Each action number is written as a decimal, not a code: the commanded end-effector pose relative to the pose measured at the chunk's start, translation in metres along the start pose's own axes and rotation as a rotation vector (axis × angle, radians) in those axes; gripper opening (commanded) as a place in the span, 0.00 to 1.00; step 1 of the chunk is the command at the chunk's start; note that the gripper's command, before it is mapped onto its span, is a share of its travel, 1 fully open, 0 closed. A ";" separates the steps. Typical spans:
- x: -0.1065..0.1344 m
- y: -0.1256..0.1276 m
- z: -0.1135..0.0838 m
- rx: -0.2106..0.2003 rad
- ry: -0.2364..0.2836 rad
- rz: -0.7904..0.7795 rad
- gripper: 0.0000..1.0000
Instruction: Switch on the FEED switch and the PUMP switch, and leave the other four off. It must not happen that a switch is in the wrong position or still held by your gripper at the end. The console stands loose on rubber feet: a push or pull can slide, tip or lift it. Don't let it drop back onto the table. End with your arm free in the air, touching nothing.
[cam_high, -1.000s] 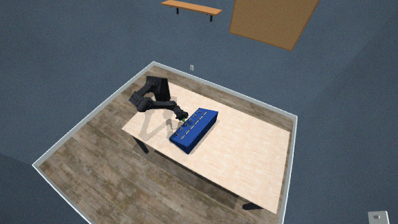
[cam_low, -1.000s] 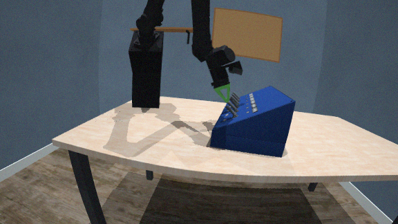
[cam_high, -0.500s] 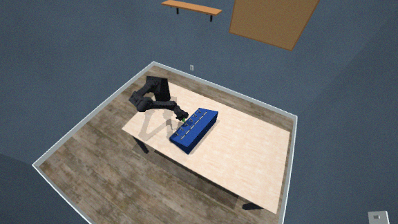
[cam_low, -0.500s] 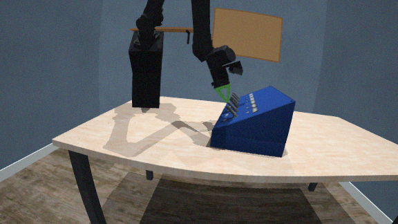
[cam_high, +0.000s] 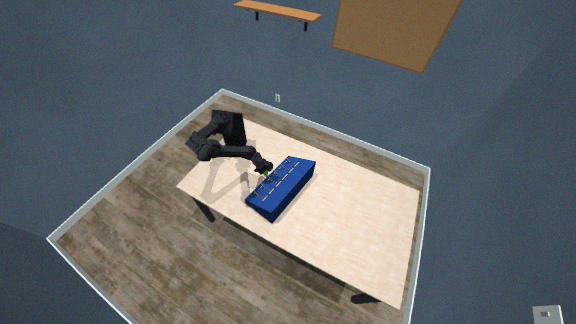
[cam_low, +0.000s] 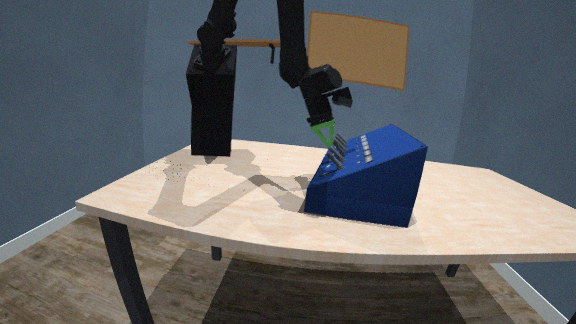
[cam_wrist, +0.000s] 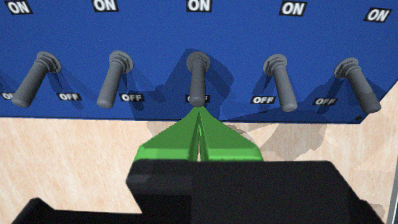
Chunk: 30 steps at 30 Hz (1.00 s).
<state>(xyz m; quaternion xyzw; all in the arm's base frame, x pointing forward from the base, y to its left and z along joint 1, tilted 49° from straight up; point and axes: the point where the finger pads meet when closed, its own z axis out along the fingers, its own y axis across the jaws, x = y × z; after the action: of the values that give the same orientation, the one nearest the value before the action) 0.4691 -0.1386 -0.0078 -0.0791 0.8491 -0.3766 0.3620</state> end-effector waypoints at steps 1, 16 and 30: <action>-0.053 0.000 -0.005 -0.002 -0.105 0.031 0.00; -0.043 -0.002 0.001 0.006 -0.088 0.035 0.00; -0.043 -0.002 0.001 0.006 -0.088 0.035 0.00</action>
<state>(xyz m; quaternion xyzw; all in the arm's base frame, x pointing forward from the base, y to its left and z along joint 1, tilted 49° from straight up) 0.4880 -0.1274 0.0048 -0.0850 0.8410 -0.3723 0.3832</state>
